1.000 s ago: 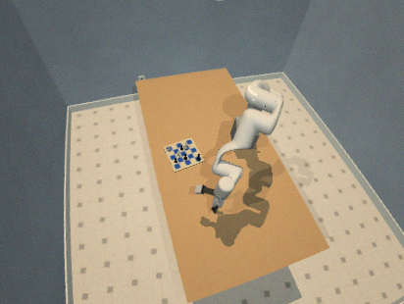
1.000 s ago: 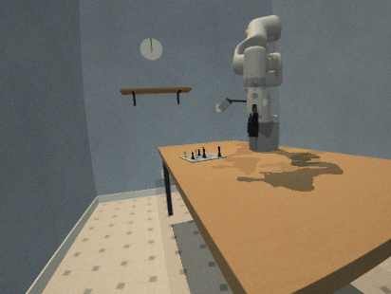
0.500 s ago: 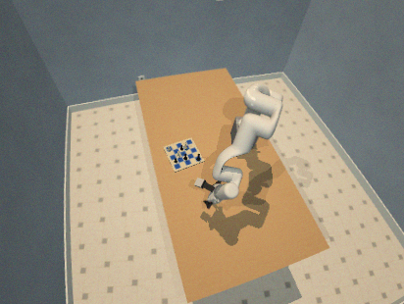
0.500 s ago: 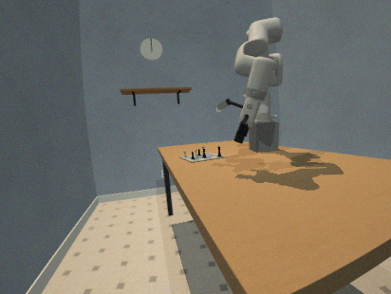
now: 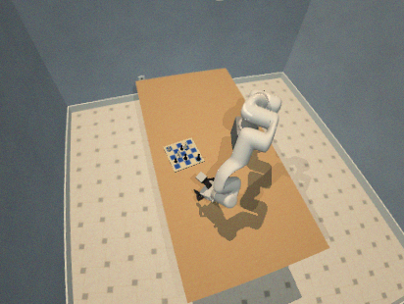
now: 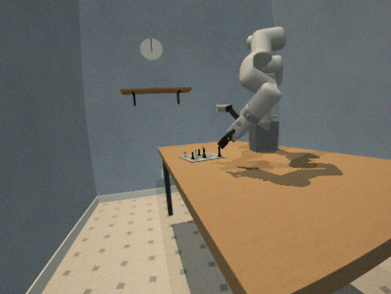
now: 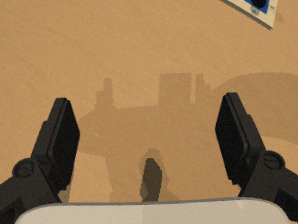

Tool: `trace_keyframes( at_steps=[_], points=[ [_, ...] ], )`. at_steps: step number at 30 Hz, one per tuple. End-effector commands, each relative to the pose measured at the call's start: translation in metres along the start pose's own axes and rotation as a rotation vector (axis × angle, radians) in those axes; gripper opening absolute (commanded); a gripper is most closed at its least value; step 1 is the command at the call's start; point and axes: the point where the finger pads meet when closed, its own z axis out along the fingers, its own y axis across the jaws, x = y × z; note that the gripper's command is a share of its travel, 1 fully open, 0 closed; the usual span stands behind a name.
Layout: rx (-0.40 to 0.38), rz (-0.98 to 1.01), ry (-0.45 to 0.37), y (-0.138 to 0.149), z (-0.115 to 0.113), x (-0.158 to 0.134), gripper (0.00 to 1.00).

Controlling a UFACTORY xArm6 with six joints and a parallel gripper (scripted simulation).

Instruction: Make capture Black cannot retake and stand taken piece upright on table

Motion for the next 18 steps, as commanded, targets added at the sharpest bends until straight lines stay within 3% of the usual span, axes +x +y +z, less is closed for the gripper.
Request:
trace_keyframes(
  at_steps=[1, 3, 4, 6, 9, 11, 18],
  points=[
    [-0.107, 0.103, 0.187, 0.004, 0.034, 0.01, 1.0],
    [-0.107, 0.103, 0.187, 0.004, 0.034, 0.01, 1.0],
    [-0.136, 0.135, 0.245, 0.005, 0.045, 0.013, 1.0],
    [-0.136, 0.135, 0.245, 0.005, 0.045, 0.013, 1.0],
    [-0.186, 0.193, 0.35, 0.009, 0.065, 0.02, 1.0],
    [-0.186, 0.193, 0.35, 0.009, 0.065, 0.02, 1.0],
    [-0.248, 0.265, 0.479, 0.014, 0.09, 0.029, 1.0]
  ],
)
